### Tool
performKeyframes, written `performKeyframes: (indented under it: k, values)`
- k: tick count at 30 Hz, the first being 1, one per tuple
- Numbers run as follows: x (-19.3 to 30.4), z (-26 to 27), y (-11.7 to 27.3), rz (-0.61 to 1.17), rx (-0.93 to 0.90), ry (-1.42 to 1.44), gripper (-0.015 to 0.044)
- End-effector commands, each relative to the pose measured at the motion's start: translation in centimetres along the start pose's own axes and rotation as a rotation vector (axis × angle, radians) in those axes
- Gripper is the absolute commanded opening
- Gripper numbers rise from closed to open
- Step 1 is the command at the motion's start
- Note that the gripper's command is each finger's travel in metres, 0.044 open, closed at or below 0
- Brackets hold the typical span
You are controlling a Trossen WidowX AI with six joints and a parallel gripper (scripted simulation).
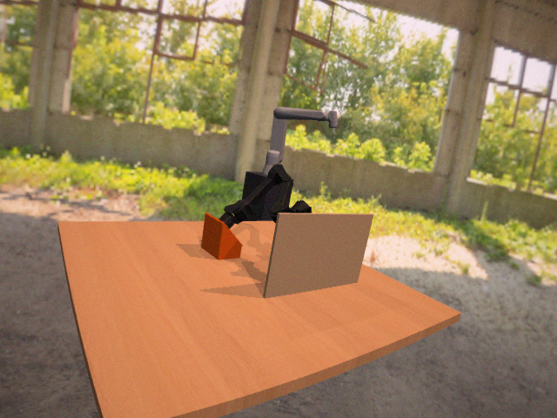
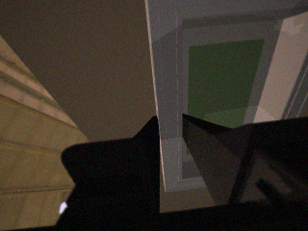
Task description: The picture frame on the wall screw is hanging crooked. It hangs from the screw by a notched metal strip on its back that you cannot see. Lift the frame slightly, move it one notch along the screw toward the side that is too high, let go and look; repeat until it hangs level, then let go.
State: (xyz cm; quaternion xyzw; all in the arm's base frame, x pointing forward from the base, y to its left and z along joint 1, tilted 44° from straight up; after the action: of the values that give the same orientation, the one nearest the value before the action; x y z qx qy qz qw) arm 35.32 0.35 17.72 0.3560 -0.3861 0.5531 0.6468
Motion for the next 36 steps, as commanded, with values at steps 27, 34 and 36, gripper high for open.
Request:
performKeyframes:
  k: [27, 34, 36]
  values:
    - [0.01, 0.61, -0.02, -0.002, -0.015, 0.003, 0.0]
    - [0.08, 0.61, -0.02, -0.002, -0.015, 0.003, 0.0]
    - [0.09, 0.63, -0.02, -0.002, -0.015, 0.003, 0.0]
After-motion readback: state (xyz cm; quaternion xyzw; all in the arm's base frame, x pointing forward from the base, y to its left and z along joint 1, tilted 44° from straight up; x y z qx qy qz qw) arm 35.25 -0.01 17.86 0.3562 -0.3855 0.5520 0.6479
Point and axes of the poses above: the point midway between the two fingers, 35 mm back from their tips, its own y axis back along the fingers, its own z axis across the jaws, x = y × z, the point moved 6 cm from there along y, back along the fingers, and after that the axes turned 2 degrees about -y, right-handed, at the moved point
